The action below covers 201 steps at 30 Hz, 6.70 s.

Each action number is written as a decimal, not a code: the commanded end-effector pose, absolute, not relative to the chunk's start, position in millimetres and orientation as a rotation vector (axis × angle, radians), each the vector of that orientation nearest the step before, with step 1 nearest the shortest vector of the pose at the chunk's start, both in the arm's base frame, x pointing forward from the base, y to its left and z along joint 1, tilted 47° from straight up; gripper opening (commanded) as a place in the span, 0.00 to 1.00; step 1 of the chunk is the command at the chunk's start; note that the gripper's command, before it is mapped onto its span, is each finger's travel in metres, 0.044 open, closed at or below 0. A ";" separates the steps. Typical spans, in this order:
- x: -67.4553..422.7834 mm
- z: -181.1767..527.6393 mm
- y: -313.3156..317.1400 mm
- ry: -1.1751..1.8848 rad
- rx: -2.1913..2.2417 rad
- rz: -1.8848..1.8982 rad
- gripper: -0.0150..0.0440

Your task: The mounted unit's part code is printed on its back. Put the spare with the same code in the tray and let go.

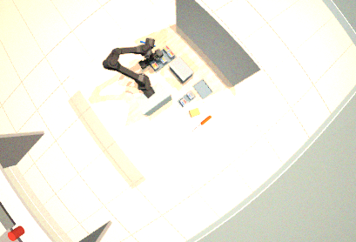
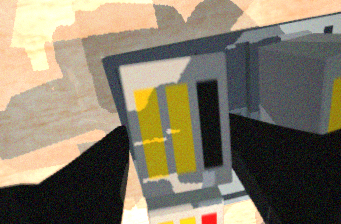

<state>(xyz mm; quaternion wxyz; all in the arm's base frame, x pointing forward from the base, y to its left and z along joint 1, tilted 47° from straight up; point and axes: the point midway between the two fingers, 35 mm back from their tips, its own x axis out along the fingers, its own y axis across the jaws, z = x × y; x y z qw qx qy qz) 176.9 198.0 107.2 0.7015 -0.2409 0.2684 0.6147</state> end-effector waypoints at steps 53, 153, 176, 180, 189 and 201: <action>171.6 163.7 130.5 0.626 -0.544 1.362 0.25; 338.2 -6.5 -173.3 0.648 -0.567 1.334 0.25; 321.8 -83.3 -219.2 0.619 -0.564 1.353 0.25; 321.7 -83.7 -219.6 0.619 -0.564 1.353 0.25; 324.1 -89.9 -214.7 0.619 -0.564 1.353 0.25; 327.5 -99.6 -206.6 0.620 -0.565 1.352 0.25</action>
